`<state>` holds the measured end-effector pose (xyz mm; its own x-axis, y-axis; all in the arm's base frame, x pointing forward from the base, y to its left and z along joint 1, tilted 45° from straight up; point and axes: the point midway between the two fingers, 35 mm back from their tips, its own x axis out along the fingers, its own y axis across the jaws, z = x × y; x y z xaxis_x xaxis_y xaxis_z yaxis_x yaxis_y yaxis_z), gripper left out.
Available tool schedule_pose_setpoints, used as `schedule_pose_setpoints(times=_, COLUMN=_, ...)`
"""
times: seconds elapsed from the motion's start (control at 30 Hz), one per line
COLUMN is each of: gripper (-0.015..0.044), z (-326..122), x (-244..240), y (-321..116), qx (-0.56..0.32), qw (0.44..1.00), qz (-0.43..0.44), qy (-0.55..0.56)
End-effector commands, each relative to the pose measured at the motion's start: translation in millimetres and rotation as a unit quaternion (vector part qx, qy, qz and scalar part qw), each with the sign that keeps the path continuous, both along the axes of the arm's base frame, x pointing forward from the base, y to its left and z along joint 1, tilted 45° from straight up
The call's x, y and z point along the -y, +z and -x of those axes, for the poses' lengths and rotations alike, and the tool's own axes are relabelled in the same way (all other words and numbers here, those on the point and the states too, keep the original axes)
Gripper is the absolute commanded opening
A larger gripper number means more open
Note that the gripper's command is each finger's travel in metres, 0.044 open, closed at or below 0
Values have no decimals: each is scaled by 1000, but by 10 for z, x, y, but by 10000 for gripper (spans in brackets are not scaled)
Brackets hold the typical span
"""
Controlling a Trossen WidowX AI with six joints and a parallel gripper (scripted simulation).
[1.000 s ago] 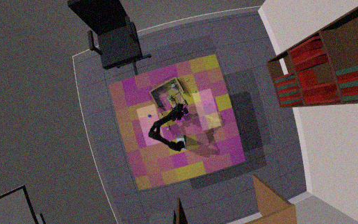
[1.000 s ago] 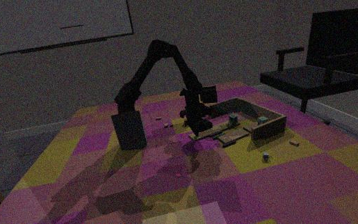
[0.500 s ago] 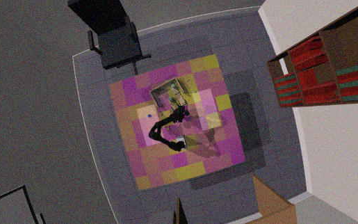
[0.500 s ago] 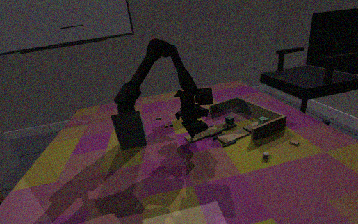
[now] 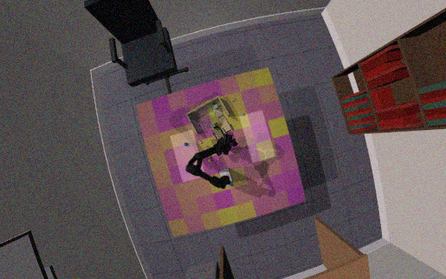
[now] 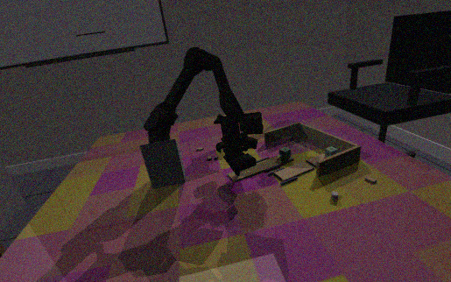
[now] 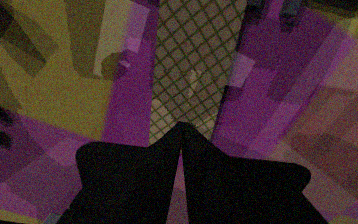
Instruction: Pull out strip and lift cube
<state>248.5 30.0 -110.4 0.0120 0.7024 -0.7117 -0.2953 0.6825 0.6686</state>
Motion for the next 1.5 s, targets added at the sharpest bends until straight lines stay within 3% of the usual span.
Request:
schedule_pose_setpoints(times=0.0, gripper=0, z=165, x=-22, y=-36, qx=-15, qw=1000, qz=1, qy=6)
schedule_pose_setpoints(times=0.77, gripper=0, z=464, x=45, y=-95, qx=-16, qw=1000, qz=1, qy=6)
schedule_pose_setpoints(times=1.47, gripper=0, z=466, x=46, y=-96, qx=-16, qw=1000, qz=1, qy=6)
